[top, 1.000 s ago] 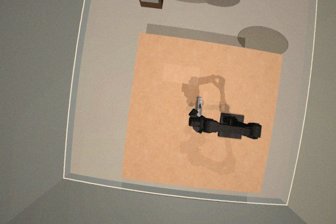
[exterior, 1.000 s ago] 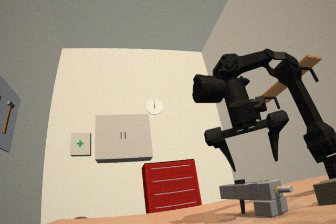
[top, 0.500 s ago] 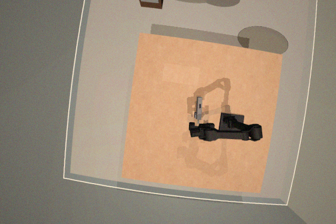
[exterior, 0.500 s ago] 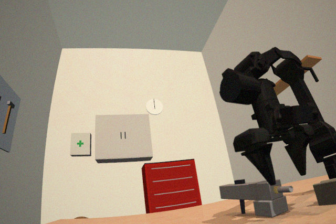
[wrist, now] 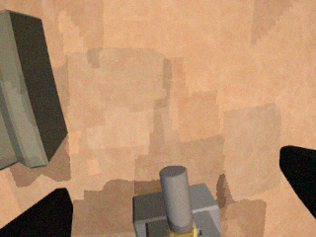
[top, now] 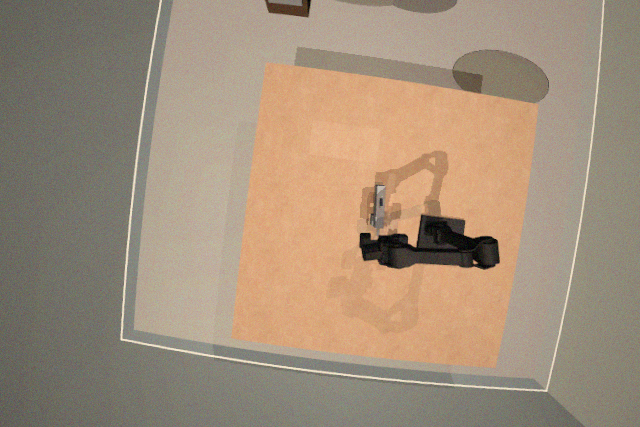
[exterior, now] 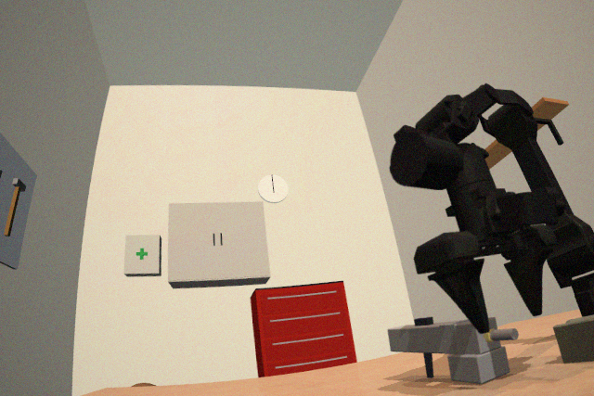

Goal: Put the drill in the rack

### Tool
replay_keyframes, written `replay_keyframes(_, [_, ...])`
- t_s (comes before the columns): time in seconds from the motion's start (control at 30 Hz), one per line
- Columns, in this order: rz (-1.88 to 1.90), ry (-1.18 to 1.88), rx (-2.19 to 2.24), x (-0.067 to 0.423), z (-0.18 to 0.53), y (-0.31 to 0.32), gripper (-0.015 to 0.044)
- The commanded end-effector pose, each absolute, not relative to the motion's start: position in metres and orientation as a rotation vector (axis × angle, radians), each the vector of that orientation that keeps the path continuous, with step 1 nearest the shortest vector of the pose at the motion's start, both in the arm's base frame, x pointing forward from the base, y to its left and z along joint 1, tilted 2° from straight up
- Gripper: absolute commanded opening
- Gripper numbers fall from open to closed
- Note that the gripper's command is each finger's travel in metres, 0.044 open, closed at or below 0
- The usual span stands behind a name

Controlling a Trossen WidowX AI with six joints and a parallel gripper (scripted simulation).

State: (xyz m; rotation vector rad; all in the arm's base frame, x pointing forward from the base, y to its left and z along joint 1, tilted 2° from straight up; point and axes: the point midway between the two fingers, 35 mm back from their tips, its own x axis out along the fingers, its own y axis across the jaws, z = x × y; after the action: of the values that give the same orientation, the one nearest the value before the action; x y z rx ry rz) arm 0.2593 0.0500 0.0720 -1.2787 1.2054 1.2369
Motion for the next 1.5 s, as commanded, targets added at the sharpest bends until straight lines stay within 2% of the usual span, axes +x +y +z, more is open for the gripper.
replay_keyframes(0.0, [1.243,1.202,-1.279,0.260,0.065,0.049,0.0440])
replay_keyframes(0.87, [1.243,1.203,-1.280,0.259,0.028,0.036,0.0440])
replay_keyframes(1.4, [1.239,1.208,-1.278,0.259,0.031,0.037,0.0020])
replay_keyframes(1.47, [1.239,1.208,-1.278,0.259,0.031,0.037,0.0000])
